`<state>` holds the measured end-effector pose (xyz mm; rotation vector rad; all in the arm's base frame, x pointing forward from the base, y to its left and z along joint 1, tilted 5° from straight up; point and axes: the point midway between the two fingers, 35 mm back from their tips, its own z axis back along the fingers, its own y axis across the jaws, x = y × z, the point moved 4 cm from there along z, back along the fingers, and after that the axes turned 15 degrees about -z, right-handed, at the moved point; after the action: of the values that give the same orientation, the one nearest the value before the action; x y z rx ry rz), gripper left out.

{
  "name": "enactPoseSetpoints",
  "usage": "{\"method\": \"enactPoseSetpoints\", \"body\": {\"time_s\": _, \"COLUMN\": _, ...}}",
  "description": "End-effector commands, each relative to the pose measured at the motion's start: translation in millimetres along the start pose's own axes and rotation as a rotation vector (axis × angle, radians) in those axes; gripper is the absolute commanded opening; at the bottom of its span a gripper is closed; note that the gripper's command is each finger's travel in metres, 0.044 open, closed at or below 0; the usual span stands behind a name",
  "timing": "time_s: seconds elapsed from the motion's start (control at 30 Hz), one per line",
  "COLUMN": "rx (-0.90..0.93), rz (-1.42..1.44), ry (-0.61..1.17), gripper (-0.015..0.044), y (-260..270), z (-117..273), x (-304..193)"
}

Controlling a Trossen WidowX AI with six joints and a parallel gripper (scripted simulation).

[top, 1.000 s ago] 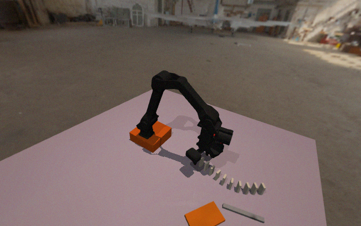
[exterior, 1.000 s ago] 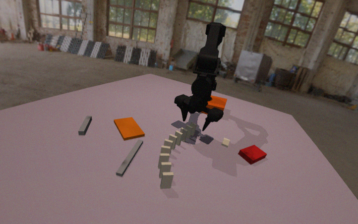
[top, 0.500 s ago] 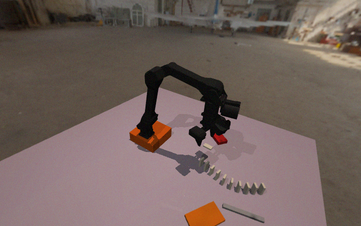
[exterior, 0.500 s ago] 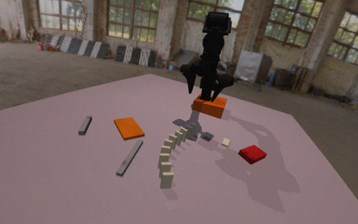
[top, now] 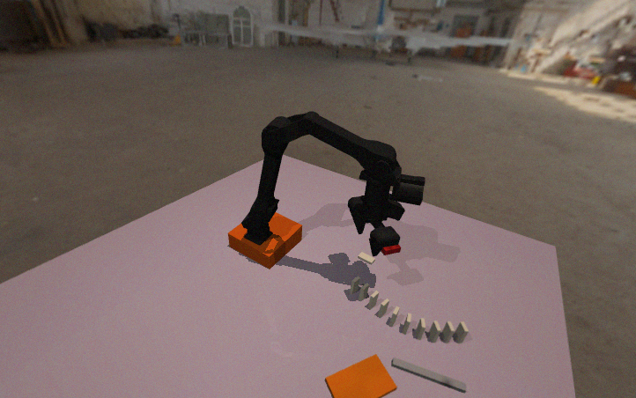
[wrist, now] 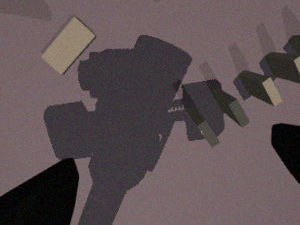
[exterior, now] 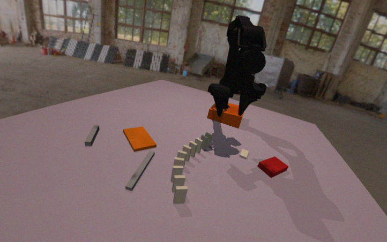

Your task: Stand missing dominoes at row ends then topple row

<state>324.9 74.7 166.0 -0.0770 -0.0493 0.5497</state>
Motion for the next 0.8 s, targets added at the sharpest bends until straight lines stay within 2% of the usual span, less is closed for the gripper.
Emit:
{"method": "enactPoseSetpoints", "body": {"time_s": 0.0, "rx": 0.007, "rz": 0.782, "ry": 0.012, "gripper": 0.0440, "y": 34, "z": -24, "x": 10}}
{"method": "enactPoseSetpoints", "body": {"time_s": 0.17, "rx": 0.011, "rz": 1.355, "ry": 0.010, "gripper": 0.0440, "y": 60, "z": -37, "x": 15}}
{"method": "enactPoseSetpoints", "body": {"time_s": 0.5, "rx": 0.016, "rz": 2.121, "ry": 0.005, "gripper": 0.0440, "y": 96, "z": -56, "x": 18}}
{"method": "enactPoseSetpoints", "body": {"time_s": 0.57, "rx": 0.017, "rz": 2.205, "ry": 0.005, "gripper": 0.0440, "y": 100, "z": -58, "x": 17}}
{"method": "enactPoseSetpoints", "body": {"time_s": 0.77, "rx": 0.017, "rz": 2.212, "ry": 0.005, "gripper": 0.0440, "y": 100, "z": -58, "x": 17}}
